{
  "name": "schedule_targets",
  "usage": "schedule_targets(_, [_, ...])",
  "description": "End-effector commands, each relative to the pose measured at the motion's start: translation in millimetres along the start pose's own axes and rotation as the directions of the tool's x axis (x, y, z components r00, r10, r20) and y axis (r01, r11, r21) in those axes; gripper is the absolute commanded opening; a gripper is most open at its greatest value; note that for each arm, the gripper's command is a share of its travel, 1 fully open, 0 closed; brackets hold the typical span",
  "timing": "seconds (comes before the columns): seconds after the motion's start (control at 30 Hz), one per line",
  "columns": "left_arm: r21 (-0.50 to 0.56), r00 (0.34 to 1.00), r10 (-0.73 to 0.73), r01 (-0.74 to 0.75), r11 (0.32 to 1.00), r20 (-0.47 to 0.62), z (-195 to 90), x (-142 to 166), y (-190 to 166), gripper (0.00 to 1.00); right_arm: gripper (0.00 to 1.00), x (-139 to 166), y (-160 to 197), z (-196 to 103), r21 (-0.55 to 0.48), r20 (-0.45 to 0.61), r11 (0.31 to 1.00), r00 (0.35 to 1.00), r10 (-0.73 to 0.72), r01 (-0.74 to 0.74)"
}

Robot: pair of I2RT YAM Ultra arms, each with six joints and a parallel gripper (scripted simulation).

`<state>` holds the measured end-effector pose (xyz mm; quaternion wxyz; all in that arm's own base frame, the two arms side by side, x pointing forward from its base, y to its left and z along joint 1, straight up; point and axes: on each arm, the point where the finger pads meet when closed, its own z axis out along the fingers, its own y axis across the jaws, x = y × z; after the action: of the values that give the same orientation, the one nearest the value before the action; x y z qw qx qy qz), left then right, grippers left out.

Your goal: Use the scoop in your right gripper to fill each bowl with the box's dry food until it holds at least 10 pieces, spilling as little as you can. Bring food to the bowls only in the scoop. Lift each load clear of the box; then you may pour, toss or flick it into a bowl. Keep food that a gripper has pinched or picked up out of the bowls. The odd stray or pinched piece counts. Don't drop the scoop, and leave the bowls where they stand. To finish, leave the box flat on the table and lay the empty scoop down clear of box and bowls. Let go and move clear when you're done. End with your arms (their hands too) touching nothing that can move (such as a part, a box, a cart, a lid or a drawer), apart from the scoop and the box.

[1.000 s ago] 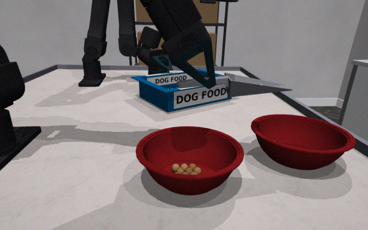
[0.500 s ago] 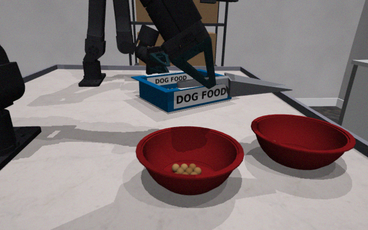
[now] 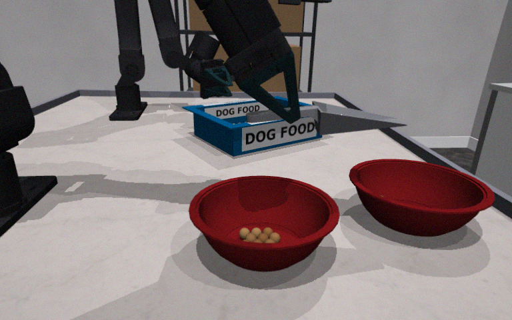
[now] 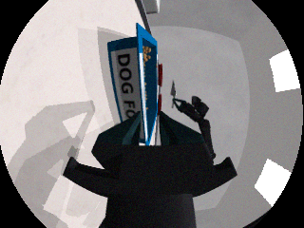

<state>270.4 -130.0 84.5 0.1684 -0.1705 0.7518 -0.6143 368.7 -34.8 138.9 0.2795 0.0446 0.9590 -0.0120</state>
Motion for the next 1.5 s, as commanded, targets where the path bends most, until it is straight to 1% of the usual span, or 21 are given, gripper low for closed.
schedule_targets(0.0, [-0.011,0.999,0.018,-0.018,1.0,-0.031,-6.3,2.6,-3.3,0.26,0.0,-1.8,-0.8,-3.0,-0.004,0.03,1.0,1.0,0.003,-0.002])
schedule_targets(0.27, [-0.009,0.999,0.036,-0.036,0.999,-0.028,-17.8,1.0,-5.9,0.26,0.0,-1.8,-0.8,-3.0,-0.004,0.03,1.0,1.0,0.003,-0.002])
schedule_targets(0.7, [-0.008,0.998,0.037,-0.037,0.999,-0.046,-15.1,5.6,-6.1,0.26,0.0,-1.8,-0.8,-3.0,-0.004,0.03,1.0,1.0,0.003,-0.002])
schedule_targets(0.8, [-0.014,0.999,0.015,-0.015,1.0,-0.044,-15.4,4.4,-1.6,0.26,0.0,-1.8,-0.8,-3.0,-0.004,0.03,1.0,1.0,0.003,-0.002])
schedule_targets(0.83, [-0.022,0.998,-0.017,0.016,1.0,-0.052,-13.9,6.0,4.9,0.26,0.0,-1.8,-0.8,-3.0,-0.004,0.03,1.0,1.0,0.003,-0.002])
schedule_targets(0.9, [-0.012,0.999,0.017,-0.018,1.0,-0.045,-15.1,5.0,-2.5,0.26,0.0,-1.8,-0.8,-3.0,-0.004,0.03,1.0,1.0,0.003,-0.002])
schedule_targets(0.93, [-0.019,0.999,-0.009,0.008,1.0,-0.053,-13.5,5.2,2.8,0.26,0.0,-1.8,-0.8,-3.0,-0.004,0.03,1.0,1.0,0.003,-0.002])
schedule_targets(1.07, [-0.017,0.999,-0.001,0.0,1.0,-0.048,-15.0,6.5,1.2,0.26,0.0,-1.8,-0.8,-3.0,-0.004,0.03,1.0,1.0,0.003,-0.002])
schedule_targets(1.1, [-0.022,0.997,0.07,-0.071,0.997,-0.021,-13.2,-3.9,-8.2,0.26,0.0,-1.8,-0.8,-3.0,-0.004,0.03,1.0,1.0,0.003,-0.002])
schedule_targets(1.17, [-0.054,0.995,0.095,-0.094,0.994,0.007,-12.8,-11.2,-4.0,0.26,0.0,-1.8,-0.8,-3.0,-0.004,0.03,1.0,1.0,0.003,-0.002])
schedule_targets(1.27, [-0.117,0.978,0.198,-0.19,0.975,0.064,-11.4,-32.9,-8.1,0.26,0.0,-1.8,-0.8,-3.0,-0.004,0.03,1.0,1.0,0.003,-0.002])
schedule_targets(1.4, [-0.237,0.925,0.359,-0.323,0.916,0.128,-10.9,-66.3,-18.6,0.26,0.0,-1.8,-0.8,-3.0,-0.004,0.03,1.0,1.0,0.003,-0.002])
schedule_targets(1.47, [-0.289,0.88,0.448,-0.392,0.873,0.157,-12.6,-83.7,-31.6,0.26,0.0,-1.8,-0.8,-3.0,-0.004,0.03,1.0,1.0,0.003,-0.002])
